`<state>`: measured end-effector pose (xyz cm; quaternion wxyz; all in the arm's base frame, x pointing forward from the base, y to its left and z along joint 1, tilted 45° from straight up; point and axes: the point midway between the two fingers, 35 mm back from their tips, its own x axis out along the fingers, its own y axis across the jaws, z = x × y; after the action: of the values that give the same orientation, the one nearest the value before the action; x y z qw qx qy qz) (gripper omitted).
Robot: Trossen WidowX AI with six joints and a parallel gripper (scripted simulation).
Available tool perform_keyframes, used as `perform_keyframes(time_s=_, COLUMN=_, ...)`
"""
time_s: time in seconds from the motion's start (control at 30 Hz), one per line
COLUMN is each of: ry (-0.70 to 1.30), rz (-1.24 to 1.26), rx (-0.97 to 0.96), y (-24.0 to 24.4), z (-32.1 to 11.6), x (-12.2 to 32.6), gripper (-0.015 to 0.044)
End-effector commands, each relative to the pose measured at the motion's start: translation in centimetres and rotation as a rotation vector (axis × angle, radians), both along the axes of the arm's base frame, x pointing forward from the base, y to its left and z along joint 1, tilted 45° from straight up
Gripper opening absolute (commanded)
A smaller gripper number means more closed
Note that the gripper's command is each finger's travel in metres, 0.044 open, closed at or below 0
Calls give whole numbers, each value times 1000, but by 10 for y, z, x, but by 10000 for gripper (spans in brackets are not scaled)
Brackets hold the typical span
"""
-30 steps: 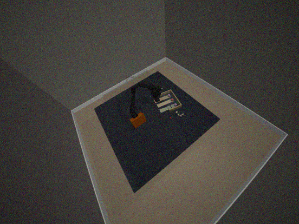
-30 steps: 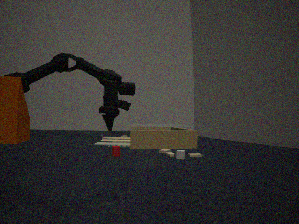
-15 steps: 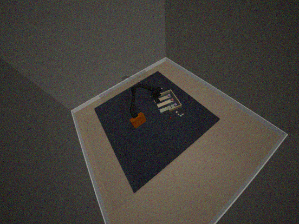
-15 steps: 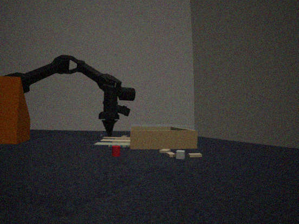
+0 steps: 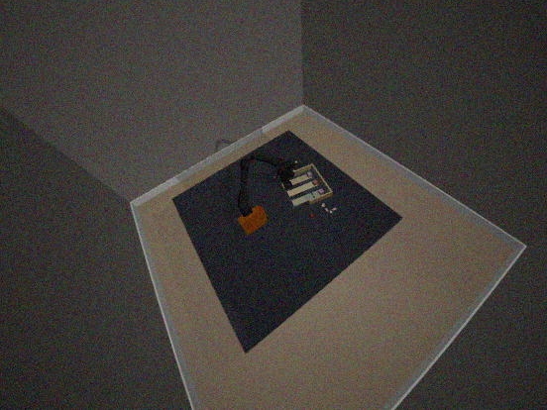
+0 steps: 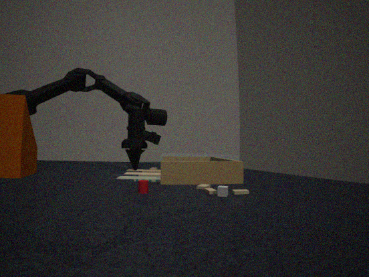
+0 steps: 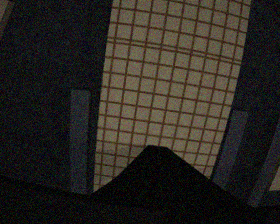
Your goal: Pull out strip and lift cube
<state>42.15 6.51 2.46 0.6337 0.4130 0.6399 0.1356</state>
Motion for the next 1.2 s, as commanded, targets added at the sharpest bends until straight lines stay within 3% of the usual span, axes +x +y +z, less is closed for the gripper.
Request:
perform_keyframes(time_s=0.0, ry=2, rz=-2, rx=-3, y=0, z=-1, x=0, gripper=0)
perform_keyframes(time_s=1.17, ry=2, rz=-2, rx=-3, y=2, z=-3, x=1, gripper=0)
